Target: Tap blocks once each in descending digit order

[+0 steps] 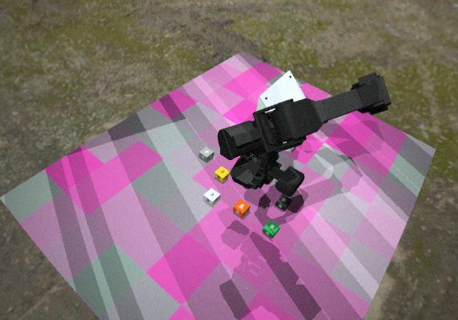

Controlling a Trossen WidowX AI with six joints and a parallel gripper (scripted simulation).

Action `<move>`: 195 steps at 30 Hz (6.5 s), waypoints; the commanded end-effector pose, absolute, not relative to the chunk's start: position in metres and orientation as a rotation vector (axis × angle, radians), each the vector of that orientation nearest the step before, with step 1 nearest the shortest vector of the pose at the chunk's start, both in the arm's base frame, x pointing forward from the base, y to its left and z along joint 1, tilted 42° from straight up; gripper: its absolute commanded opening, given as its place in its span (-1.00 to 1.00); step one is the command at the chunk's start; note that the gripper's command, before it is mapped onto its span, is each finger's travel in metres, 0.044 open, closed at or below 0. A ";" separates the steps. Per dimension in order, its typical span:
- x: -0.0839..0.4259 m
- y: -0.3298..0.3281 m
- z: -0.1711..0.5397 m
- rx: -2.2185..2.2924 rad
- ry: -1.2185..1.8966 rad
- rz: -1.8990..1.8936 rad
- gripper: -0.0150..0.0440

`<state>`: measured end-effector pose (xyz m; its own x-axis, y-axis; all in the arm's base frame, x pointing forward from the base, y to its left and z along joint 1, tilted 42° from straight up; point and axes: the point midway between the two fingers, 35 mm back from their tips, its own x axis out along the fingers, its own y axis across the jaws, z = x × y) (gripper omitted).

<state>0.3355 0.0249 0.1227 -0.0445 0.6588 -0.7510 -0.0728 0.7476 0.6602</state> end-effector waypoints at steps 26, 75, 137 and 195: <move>0.326 0.063 0.028 0.519 1.533 0.628 -0.42; 0.260 -0.150 -0.027 0.507 1.540 0.614 -0.42; 0.262 -0.149 -0.026 0.506 1.540 0.613 -0.42; 0.356 -0.006 -0.018 0.514 1.531 0.625 -0.42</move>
<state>0.3520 0.0068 -0.0306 -0.0749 0.6643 -0.7438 -0.0447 0.7429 0.6680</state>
